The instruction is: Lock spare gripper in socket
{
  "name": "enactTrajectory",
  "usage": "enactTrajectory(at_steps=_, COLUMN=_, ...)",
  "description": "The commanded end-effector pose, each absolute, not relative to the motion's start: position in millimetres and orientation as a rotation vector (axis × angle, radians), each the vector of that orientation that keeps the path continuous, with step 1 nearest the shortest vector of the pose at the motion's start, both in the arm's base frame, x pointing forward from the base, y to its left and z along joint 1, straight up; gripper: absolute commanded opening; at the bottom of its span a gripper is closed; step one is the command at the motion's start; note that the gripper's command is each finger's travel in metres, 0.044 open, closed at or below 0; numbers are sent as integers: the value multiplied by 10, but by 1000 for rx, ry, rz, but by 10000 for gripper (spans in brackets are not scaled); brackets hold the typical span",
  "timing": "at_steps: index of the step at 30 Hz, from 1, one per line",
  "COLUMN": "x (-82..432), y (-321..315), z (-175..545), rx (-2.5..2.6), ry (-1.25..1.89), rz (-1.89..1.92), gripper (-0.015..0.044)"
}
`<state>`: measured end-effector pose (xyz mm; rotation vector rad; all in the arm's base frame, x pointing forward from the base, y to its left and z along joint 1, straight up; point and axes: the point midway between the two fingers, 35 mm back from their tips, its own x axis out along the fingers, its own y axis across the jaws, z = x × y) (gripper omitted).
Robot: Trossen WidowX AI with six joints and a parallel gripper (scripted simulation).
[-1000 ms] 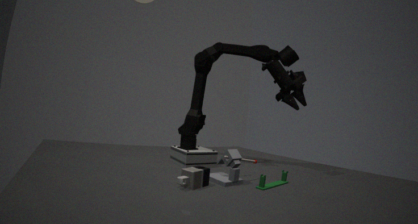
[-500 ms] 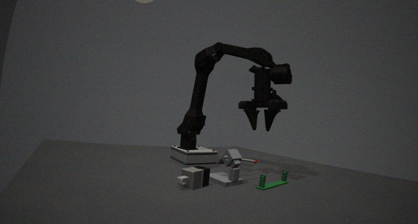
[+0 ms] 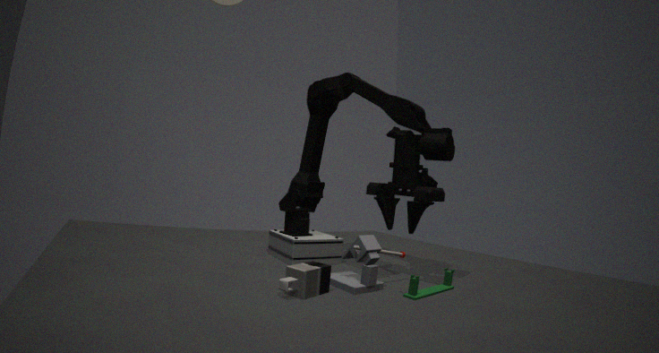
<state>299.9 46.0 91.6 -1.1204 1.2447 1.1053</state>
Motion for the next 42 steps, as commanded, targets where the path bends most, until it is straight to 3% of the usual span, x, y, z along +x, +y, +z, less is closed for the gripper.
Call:
enactTrajectory(at_steps=1, x=2956, y=432, z=755, rx=-1126, ry=1246, rz=1107, gripper=300)
enactTrajectory(at_steps=42, x=2989, y=424, z=157, rx=-1126, ry=1246, rz=1107, gripper=300)
